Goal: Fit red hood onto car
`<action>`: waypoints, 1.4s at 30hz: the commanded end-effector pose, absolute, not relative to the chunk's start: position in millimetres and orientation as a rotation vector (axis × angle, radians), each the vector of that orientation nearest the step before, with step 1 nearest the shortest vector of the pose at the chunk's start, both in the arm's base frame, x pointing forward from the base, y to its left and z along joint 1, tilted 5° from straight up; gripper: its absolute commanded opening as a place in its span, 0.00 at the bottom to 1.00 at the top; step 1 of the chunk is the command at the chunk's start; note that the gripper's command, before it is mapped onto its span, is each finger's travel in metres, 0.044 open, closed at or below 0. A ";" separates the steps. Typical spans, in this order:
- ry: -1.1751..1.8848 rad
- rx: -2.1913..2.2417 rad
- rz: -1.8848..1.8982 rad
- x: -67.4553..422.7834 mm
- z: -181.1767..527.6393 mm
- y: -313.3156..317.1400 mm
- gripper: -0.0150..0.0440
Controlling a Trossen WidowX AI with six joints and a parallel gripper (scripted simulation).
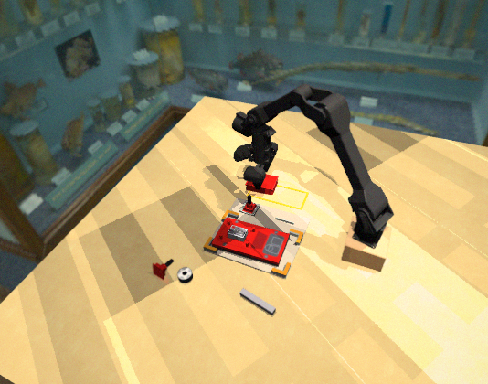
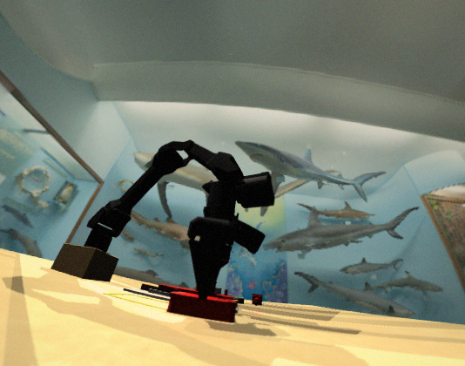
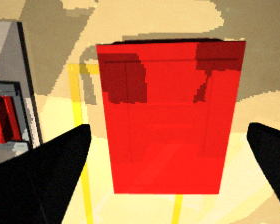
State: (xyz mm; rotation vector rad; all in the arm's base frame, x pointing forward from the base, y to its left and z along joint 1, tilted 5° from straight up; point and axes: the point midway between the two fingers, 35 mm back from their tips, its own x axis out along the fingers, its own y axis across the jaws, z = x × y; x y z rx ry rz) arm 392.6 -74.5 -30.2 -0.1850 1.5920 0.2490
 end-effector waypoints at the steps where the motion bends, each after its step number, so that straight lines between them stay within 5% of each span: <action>1: 1.597 -0.188 0.250 391.6 -34.2 -74.6 1.00; 30: 1.597 -0.187 0.250 390.8 -48.0 -74.0 1.00; 34: 1.591 -0.186 0.250 392.1 -44.5 -74.1 0.82; 42: 1.591 -0.186 0.250 392.1 -44.5 -74.1 0.73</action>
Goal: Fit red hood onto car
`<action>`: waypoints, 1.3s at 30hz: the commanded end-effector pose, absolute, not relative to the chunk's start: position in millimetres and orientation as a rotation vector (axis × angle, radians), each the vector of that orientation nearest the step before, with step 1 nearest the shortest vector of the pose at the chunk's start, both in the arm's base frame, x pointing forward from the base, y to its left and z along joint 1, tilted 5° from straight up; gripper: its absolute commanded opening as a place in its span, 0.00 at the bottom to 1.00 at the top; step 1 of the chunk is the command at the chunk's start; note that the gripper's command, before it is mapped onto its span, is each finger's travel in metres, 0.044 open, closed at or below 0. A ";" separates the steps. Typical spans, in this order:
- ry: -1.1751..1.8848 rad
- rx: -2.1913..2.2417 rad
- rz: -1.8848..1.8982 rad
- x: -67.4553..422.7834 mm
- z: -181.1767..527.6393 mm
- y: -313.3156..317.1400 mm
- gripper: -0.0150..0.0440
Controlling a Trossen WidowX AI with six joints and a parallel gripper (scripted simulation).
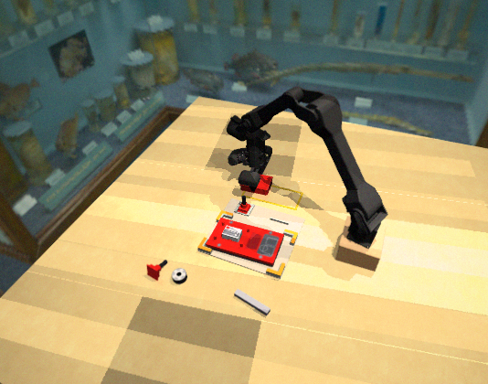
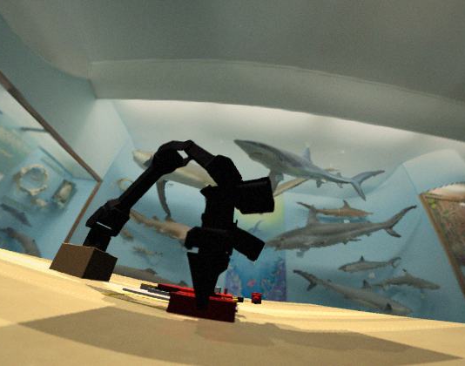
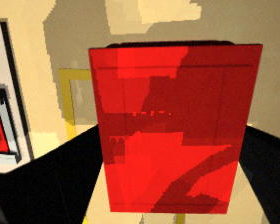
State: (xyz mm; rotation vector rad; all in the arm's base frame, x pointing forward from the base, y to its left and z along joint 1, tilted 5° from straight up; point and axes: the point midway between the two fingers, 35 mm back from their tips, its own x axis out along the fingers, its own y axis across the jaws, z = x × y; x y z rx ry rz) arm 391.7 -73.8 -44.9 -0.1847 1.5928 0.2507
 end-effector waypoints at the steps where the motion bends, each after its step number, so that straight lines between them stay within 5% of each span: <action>1: 1.591 -0.186 0.250 392.1 -44.5 -74.1 0.72; 12: 1.593 -0.185 0.251 392.6 -24.6 -74.5 0.25; 39: 1.593 -0.185 0.250 396.2 52.9 -77.2 0.25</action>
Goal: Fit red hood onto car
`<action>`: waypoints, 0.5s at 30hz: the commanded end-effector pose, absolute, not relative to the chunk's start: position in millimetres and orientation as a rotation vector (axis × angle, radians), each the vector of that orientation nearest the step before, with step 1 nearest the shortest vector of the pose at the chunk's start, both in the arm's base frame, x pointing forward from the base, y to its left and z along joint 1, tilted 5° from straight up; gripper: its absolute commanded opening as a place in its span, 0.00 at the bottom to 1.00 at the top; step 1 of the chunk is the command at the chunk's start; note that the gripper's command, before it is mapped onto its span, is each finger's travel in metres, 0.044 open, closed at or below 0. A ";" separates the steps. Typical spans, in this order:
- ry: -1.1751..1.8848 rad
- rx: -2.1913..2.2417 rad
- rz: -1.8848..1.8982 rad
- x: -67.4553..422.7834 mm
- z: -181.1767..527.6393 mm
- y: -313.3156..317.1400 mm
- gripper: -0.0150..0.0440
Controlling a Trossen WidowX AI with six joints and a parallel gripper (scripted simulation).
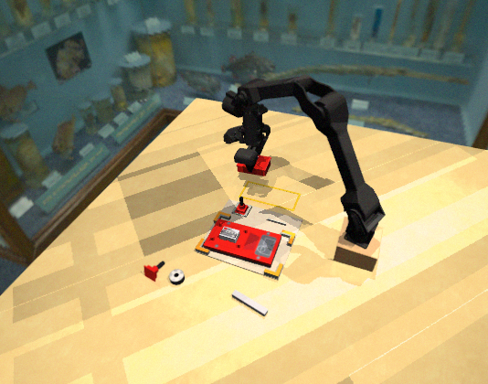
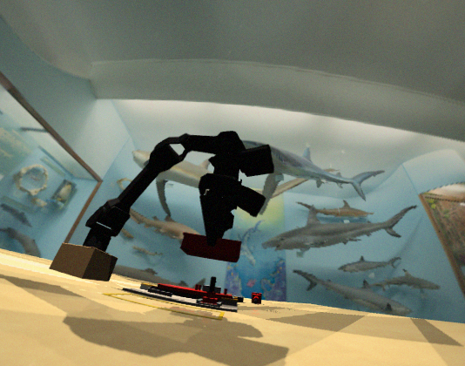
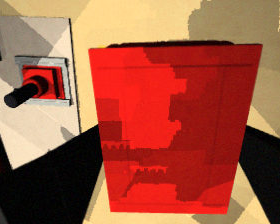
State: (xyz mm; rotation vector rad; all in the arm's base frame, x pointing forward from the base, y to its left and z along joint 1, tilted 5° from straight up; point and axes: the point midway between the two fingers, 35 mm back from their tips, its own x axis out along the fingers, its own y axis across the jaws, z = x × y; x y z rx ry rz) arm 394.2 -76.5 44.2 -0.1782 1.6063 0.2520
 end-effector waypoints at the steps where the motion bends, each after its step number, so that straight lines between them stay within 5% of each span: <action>1: 1.606 -0.178 0.252 394.3 44.3 -75.5 0.25; 15: 1.599 -0.168 0.244 389.8 52.0 4.0 0.25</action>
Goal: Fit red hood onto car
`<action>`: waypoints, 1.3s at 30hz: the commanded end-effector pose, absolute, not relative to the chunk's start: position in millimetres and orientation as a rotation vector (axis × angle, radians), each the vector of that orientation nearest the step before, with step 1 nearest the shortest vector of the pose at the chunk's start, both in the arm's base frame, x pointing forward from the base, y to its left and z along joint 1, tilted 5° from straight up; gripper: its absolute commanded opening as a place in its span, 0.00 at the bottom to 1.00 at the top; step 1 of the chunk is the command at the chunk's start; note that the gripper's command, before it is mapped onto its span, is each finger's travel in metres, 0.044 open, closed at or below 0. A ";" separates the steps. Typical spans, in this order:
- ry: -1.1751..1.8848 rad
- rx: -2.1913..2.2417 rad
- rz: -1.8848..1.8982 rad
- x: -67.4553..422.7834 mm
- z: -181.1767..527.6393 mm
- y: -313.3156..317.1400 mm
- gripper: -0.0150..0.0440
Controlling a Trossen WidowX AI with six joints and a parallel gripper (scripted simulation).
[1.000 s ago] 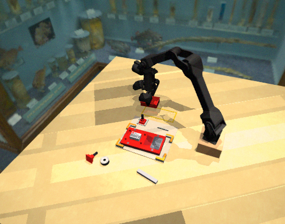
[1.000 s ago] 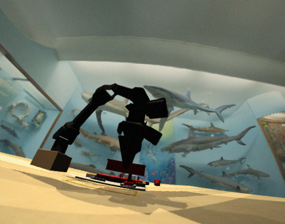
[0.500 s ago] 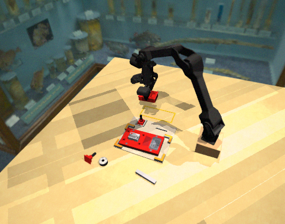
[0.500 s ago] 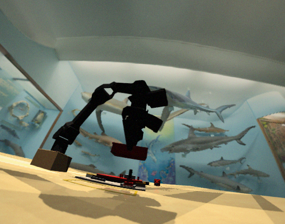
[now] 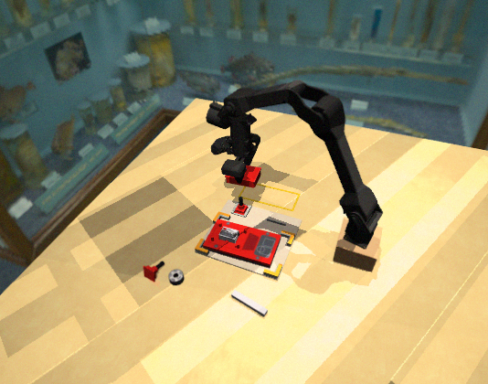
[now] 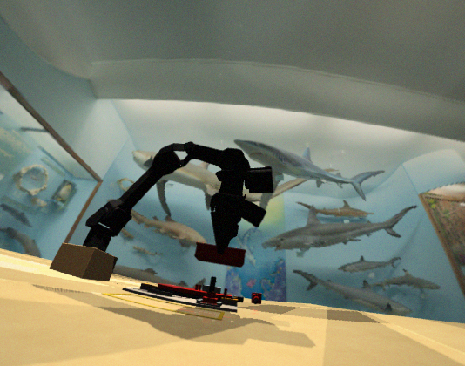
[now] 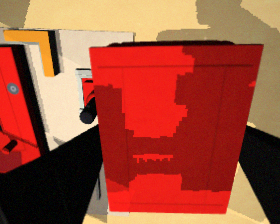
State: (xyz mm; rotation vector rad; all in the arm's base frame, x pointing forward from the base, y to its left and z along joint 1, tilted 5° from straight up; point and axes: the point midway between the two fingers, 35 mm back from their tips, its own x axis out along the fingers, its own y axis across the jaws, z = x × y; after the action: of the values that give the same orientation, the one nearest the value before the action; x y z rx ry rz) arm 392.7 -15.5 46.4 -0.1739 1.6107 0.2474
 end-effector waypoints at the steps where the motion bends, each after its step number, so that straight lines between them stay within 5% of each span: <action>1: 1.599 -0.167 0.243 388.9 52.5 9.8 0.25; 28: 1.596 -0.138 0.238 331.5 65.3 152.1 0.25; 39: 1.597 -0.136 0.238 328.4 52.6 157.6 0.25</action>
State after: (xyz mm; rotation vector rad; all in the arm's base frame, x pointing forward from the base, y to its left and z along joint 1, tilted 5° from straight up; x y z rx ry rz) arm 330.5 156.8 60.0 -0.1408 1.5928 0.2410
